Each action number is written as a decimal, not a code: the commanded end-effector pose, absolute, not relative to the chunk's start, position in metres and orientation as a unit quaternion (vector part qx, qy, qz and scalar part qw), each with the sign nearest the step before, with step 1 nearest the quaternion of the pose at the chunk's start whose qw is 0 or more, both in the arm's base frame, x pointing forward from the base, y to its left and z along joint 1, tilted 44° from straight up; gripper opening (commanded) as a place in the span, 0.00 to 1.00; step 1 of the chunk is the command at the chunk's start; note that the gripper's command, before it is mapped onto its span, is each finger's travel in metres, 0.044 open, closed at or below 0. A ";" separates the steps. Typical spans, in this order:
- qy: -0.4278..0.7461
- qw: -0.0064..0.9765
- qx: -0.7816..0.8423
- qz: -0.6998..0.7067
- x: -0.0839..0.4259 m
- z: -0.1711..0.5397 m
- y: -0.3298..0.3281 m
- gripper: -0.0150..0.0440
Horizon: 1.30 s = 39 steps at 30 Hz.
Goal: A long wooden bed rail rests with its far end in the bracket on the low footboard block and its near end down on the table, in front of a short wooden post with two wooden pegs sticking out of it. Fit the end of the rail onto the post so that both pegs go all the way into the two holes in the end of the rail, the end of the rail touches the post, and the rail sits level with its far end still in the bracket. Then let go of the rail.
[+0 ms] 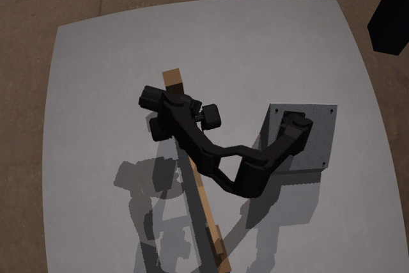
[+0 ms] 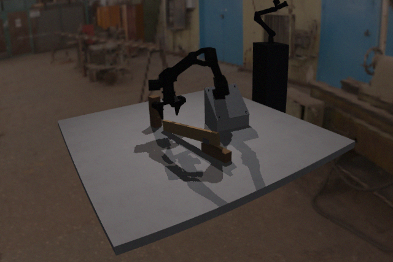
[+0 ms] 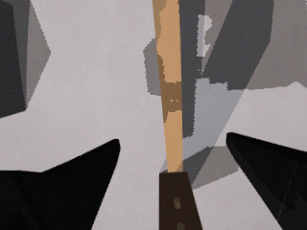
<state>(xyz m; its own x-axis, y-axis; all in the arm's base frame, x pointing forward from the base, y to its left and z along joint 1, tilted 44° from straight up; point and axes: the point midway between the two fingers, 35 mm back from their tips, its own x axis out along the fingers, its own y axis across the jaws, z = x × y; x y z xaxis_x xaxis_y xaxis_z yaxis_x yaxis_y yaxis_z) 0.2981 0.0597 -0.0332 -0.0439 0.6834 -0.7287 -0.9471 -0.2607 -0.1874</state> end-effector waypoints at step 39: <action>0.165 0.580 -0.372 0.706 0.297 -0.077 0.104 1.00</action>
<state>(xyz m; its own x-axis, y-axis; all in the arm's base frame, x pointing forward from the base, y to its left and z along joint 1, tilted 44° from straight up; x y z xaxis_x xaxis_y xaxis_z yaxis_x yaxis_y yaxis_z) 0.2999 0.0993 -0.0716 -0.0426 0.6934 -0.7193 -0.9384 -0.2749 -0.2095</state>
